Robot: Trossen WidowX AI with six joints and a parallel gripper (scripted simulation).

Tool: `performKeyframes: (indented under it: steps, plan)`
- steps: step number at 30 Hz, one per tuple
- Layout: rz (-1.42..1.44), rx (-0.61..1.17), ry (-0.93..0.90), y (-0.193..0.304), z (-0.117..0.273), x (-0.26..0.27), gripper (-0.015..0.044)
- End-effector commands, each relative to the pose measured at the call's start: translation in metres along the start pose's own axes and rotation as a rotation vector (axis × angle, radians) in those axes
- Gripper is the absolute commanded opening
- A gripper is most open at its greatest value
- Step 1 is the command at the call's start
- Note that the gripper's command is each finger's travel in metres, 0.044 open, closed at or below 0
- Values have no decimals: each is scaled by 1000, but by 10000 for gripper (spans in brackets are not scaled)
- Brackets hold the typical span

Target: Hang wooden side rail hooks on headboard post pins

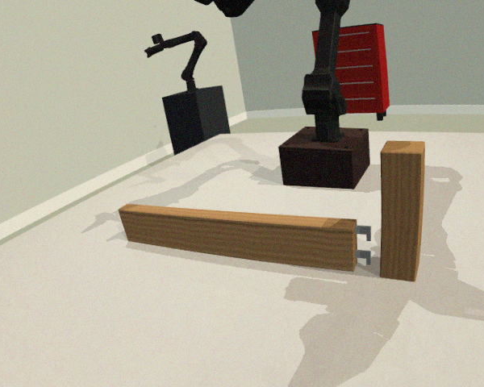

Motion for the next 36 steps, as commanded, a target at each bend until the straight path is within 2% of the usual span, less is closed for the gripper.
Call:
performKeyframes:
  steps: [1,18,32,36]
  plan:
    - [-111,31,151,11,-6,-36,440]
    - [-414,16,685,54,19,-152,440]
    - [-559,-225,1089,69,75,-236,440]
    - [-565,-259,1122,69,82,-244,440]
Point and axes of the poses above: the point midway between the two fingers, 35 mm back from their tips, its own z axis back along the fingers, its own x axis across the jaws, y = z × x, the point moved 10 cm from there along z, back along the fingers, and after that the axes turned 13 degrees about z, right-handed, at the moved point
